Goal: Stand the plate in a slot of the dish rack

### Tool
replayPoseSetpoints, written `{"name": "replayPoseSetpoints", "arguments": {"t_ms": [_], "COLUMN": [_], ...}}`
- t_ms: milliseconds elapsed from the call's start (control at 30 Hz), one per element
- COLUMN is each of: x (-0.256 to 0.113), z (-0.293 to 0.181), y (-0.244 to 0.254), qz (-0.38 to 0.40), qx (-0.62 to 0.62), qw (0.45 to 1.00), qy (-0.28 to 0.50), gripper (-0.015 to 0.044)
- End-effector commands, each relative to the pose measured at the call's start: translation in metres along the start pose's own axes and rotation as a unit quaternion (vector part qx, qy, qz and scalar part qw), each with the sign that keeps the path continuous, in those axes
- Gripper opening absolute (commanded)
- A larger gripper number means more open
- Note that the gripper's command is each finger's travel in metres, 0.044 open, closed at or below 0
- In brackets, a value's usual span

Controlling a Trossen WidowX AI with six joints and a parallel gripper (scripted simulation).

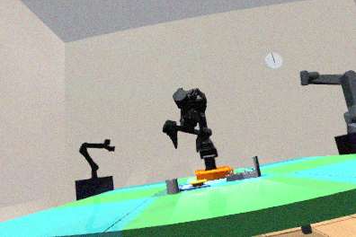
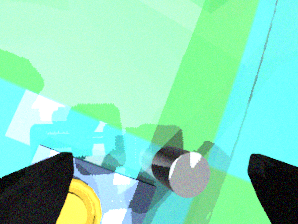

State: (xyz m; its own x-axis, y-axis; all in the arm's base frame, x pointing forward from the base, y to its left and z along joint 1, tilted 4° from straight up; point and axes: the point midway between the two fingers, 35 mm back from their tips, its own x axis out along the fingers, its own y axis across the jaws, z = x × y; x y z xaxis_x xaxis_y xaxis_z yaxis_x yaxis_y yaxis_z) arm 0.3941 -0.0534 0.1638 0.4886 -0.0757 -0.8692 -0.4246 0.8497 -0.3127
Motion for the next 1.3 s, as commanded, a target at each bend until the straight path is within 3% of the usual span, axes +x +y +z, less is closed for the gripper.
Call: {"name": "replayPoseSetpoints", "arguments": {"t_ms": [0,467,1267], "x": [0.014,0.039,0.064], "z": [-0.02,-0.078,-0.085], "y": [0.013,0.056,0.065], "qz": [0.035,0.112,0.112], "qx": [0.055,0.213,0.215], "qw": [0.997,0.954,0.953], "qy": [0.04,0.178,0.18], "gripper": [0.04,0.04,0.04]}}
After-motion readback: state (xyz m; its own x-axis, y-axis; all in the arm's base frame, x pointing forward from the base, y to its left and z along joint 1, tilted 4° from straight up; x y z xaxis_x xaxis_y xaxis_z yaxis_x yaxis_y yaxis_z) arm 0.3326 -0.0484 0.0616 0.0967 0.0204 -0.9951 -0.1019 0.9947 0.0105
